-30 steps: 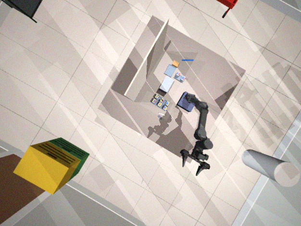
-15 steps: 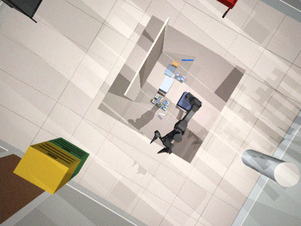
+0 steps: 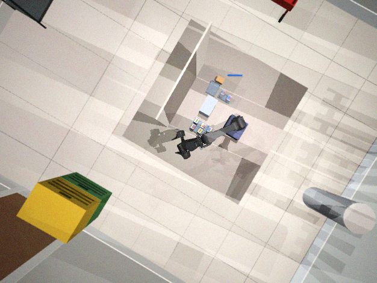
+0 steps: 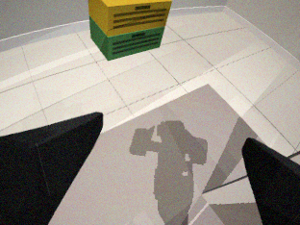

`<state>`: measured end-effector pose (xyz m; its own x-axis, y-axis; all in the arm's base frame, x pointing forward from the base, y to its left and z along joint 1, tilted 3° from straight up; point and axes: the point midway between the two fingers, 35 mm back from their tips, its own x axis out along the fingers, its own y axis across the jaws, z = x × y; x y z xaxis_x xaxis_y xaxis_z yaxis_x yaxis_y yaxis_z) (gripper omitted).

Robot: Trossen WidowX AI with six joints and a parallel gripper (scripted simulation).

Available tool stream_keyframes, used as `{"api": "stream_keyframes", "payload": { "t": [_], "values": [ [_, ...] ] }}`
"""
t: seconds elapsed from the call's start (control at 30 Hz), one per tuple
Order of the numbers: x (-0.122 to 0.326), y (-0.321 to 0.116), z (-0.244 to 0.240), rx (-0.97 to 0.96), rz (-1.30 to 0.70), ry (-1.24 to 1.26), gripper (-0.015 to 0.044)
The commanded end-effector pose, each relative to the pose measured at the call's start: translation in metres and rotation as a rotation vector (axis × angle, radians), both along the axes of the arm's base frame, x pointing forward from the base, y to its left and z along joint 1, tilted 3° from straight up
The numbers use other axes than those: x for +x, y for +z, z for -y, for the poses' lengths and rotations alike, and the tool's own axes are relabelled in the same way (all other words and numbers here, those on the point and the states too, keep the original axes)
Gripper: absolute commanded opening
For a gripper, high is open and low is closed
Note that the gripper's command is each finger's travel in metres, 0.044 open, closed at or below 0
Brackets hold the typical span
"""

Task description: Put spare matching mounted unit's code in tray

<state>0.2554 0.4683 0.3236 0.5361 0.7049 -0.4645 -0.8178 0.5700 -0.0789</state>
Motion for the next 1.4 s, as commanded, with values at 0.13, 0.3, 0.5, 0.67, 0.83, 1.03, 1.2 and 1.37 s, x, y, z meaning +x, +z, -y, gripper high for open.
{"api": "stream_keyframes", "payload": {
  "t": [0.13, 0.3, 0.5, 0.67, 0.83, 1.03, 1.2, 1.37],
  "values": [
    [0.088, -0.061, 0.093, -0.190, -0.179, -0.217, 0.0440],
    [0.123, -0.097, 0.165, -0.313, -0.324, -0.348, 0.0440],
    [0.141, -0.134, 0.259, -0.433, -0.538, -0.498, 0.0440],
    [0.135, -0.159, 0.342, -0.502, -0.767, -0.625, 0.0440],
    [0.114, -0.172, 0.406, -0.525, -0.983, -0.723, 0.0440],
    [0.113, -0.172, 0.409, -0.525, -0.991, -0.726, 0.0440],
    [0.113, -0.172, 0.409, -0.525, -0.991, -0.726, 0.0440],
    [0.113, -0.172, 0.409, -0.525, -0.991, -0.726, 0.0440]
  ]
}}
